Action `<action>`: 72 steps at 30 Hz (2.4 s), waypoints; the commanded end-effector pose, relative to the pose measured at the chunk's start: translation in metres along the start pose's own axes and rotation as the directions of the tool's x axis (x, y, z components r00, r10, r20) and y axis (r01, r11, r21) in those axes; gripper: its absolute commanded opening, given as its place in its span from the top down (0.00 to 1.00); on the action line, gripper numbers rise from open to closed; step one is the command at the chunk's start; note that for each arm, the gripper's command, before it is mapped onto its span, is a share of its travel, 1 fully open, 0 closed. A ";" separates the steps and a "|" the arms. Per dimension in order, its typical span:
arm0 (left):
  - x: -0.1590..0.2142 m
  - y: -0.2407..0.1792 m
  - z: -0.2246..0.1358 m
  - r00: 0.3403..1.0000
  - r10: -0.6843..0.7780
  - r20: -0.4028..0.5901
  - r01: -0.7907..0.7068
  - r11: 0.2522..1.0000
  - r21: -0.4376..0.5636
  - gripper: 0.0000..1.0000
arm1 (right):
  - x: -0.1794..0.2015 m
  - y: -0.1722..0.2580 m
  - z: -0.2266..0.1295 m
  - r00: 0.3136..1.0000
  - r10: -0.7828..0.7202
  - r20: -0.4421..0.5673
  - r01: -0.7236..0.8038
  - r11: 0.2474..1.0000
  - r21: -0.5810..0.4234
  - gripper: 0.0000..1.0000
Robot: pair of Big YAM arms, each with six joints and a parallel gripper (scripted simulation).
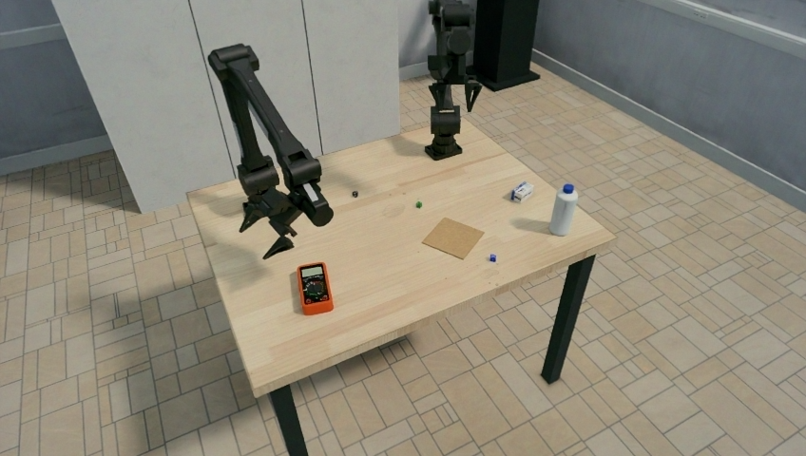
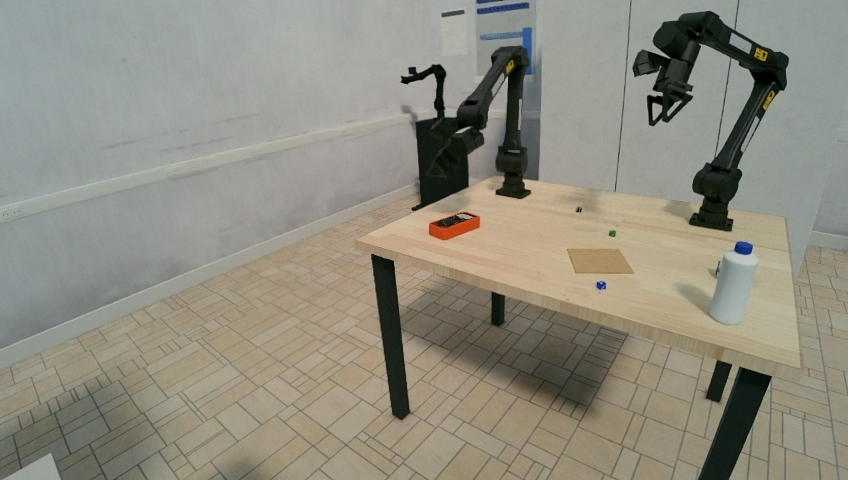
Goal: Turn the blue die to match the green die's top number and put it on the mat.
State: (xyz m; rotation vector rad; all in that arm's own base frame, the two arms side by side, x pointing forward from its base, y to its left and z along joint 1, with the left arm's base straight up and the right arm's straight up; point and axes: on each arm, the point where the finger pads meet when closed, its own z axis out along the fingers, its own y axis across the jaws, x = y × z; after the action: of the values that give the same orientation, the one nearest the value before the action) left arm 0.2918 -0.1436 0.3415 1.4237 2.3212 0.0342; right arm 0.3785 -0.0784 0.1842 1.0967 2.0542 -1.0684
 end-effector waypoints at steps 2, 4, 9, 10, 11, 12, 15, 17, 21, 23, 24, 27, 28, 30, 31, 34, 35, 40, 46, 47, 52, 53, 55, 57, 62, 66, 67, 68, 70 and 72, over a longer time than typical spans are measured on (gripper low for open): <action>-0.004 0.003 -0.007 1.000 -0.001 0.018 0.001 1.000 -0.011 0.00 | -0.005 0.001 -0.002 1.000 0.014 0.004 -0.014 1.000 -0.007 0.00; -0.004 0.003 -0.007 1.000 -0.001 0.018 0.001 1.000 -0.011 0.00 | -0.005 0.001 -0.002 1.000 0.014 0.004 -0.014 1.000 -0.007 0.00; -0.004 0.003 -0.007 1.000 -0.001 0.018 0.001 1.000 -0.011 0.00 | -0.005 0.001 -0.002 1.000 0.014 0.004 -0.014 1.000 -0.007 0.00; -0.004 0.003 -0.007 1.000 -0.001 0.018 0.001 1.000 -0.011 0.00 | -0.005 0.001 -0.002 1.000 0.014 0.004 -0.014 1.000 -0.007 0.00; -0.004 0.003 -0.007 1.000 -0.001 0.018 0.001 1.000 -0.011 0.00 | -0.005 0.001 -0.002 1.000 0.014 0.004 -0.014 1.000 -0.007 0.00; -0.004 0.003 -0.007 1.000 -0.001 0.018 0.001 1.000 -0.011 0.00 | -0.005 0.001 -0.002 1.000 0.014 0.004 -0.014 1.000 -0.007 0.00; -0.004 0.003 -0.007 1.000 -0.001 0.018 0.001 1.000 -0.011 0.00 | -0.005 0.001 -0.002 1.000 0.014 0.004 -0.014 1.000 -0.007 0.00; -0.004 0.003 -0.007 1.000 -0.001 0.018 0.001 1.000 -0.011 0.00 | -0.005 0.001 -0.002 1.000 0.014 0.004 -0.014 1.000 -0.007 0.00; -0.012 0.009 0.009 0.999 -0.038 0.024 0.039 0.999 -0.021 0.00 | 0.003 0.008 -0.007 0.999 -0.050 0.007 0.051 0.998 -0.032 0.00; -0.024 0.018 0.022 0.997 -0.068 0.047 0.070 0.996 -0.046 0.00 | 0.012 0.017 -0.013 0.994 -0.113 0.004 0.113 0.992 -0.064 0.00; -0.027 0.021 0.039 0.995 -0.088 0.048 0.091 0.994 -0.056 0.00 | 0.017 0.025 -0.018 0.989 -0.150 0.003 0.150 0.985 -0.091 0.00; -0.053 0.050 0.084 0.982 -0.156 0.104 0.170 0.975 -0.141 0.00 | 0.052 0.055 -0.045 0.951 -0.309 0.004 0.302 0.925 -0.229 0.00; -0.059 0.058 0.097 0.978 -0.171 0.120 0.189 0.968 -0.165 0.00 | 0.058 0.068 -0.059 0.942 -0.335 0.011 0.324 0.902 -0.284 0.00; -0.078 0.077 0.109 0.965 -0.194 0.175 0.230 0.949 -0.215 0.00 | 0.072 0.086 -0.081 0.920 -0.391 0.029 0.373 0.850 -0.373 0.00; -0.083 0.083 0.119 0.959 -0.207 0.192 0.250 0.940 -0.233 0.00 | 0.087 0.090 -0.088 0.900 -0.433 0.040 0.411 0.816 -0.406 0.00; -0.079 0.083 0.139 0.956 -0.224 0.189 0.266 0.933 -0.242 0.00 | 0.101 0.094 -0.096 0.879 -0.474 0.055 0.447 0.779 -0.440 0.00; -0.093 0.095 0.143 0.941 -0.243 0.237 0.303 0.915 -0.266 0.00 | 0.103 0.108 -0.116 0.860 -0.501 0.093 0.477 0.727 -0.494 0.00; -0.097 0.112 0.211 0.894 -0.313 0.321 0.416 0.845 -0.335 0.00 | 0.162 0.134 -0.185 0.741 -0.626 0.243 0.598 0.449 -0.664 0.00; -0.101 0.129 0.267 0.795 -0.379 0.474 0.571 0.730 -0.374 0.00 | 0.232 0.136 -0.250 0.572 -0.678 0.462 0.687 0.088 -0.721 0.00; -0.100 0.130 0.276 0.771 -0.389 0.504 0.601 0.706 -0.375 0.00 | 0.237 0.139 -0.271 0.555 -0.660 0.506 0.689 0.023 -0.725 0.00; -0.094 0.133 0.303 0.688 -0.412 0.597 0.691 0.625 -0.364 0.00 | 0.276 0.129 -0.300 0.459 -0.633 0.624 0.704 -0.170 -0.690 0.00; -0.090 0.133 0.312 0.657 -0.417 0.628 0.720 0.596 -0.357 0.00 | 0.287 0.125 -0.312 0.431 -0.611 0.663 0.702 -0.234 -0.672 0.00; -0.081 0.132 0.326 0.599 -0.421 0.681 0.768 0.542 -0.340 0.00 | 0.307 0.117 -0.335 0.386 -0.565 0.729 0.692 -0.346 -0.634 0.00; -0.071 0.129 0.337 0.547 -0.420 0.724 0.807 0.495 -0.322 0.00 | 0.316 0.112 -0.366 0.368 -0.501 0.783 0.675 -0.436 -0.596 0.00; -0.043 0.120 0.355 0.426 -0.405 0.809 0.881 0.389 -0.269 0.00 | 0.340 0.081 -0.426 0.341 -0.341 0.876 0.639 -0.599 -0.482 0.00; -0.039 0.122 0.357 0.351 -0.378 0.856 0.914 0.336 -0.227 0.00 | 0.345 0.067 -0.457 0.347 -0.267 0.899 0.628 -0.646 -0.434 0.00; -0.039 0.122 0.357 0.351 -0.378 0.856 0.914 0.336 -0.227 0.00 | 0.345 0.067 -0.457 0.347 -0.267 0.899 0.628 -0.646 -0.434 0.00; -0.039 0.122 0.357 0.351 -0.378 0.856 0.914 0.336 -0.227 0.00 | 0.345 0.067 -0.457 0.347 -0.267 0.899 0.628 -0.646 -0.434 0.00; -0.024 0.116 0.361 0.351 -0.382 0.855 0.918 0.321 -0.233 0.00 | 0.340 0.066 -0.459 0.366 -0.269 0.891 0.622 -0.641 -0.449 0.00; -0.028 0.120 0.361 0.348 -0.368 0.862 0.919 0.316 -0.236 0.00 | 0.343 0.066 -0.457 0.364 -0.275 0.890 0.621 -0.641 -0.452 0.00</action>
State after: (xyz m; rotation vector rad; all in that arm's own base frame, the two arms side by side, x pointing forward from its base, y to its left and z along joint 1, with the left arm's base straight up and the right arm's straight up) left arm 0.5275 -0.1722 0.0363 -0.1290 1.7667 0.1544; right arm 0.2021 0.4506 0.1013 -1.4022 2.1846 0.4450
